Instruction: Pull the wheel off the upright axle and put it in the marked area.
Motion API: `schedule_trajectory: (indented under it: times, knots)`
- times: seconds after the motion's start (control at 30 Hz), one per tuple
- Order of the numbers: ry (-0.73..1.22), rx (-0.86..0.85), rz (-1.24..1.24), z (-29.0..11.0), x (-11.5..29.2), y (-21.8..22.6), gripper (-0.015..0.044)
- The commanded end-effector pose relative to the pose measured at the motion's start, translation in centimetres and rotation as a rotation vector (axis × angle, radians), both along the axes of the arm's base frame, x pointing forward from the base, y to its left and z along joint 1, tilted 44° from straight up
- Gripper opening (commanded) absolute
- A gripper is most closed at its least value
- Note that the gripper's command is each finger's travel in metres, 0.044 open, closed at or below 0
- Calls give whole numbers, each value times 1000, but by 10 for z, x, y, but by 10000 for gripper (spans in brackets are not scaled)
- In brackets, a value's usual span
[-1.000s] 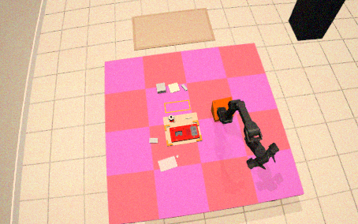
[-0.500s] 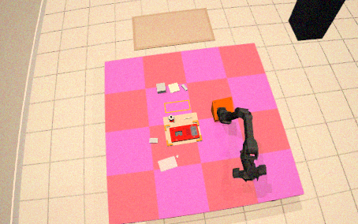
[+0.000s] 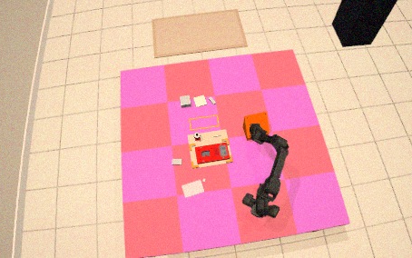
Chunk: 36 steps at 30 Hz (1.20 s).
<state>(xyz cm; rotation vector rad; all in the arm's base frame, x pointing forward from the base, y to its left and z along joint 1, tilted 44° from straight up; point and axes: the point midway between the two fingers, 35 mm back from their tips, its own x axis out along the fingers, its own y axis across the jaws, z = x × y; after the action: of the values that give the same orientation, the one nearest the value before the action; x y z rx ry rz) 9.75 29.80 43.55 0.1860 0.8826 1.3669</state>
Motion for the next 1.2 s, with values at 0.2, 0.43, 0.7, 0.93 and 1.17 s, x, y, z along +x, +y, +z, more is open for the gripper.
schedule_trajectory:
  times: [0.2,0.43,0.7,0.93,1.17]
  knots:
    - [199,-163,-244,-63,89,3,300]
    - [325,-239,-401,-103,144,-17,300]
    - [472,-286,-561,-145,195,-51,300]
    - [660,-337,-714,-189,235,-84,300]
    - [894,-379,-887,-240,270,-132,300]
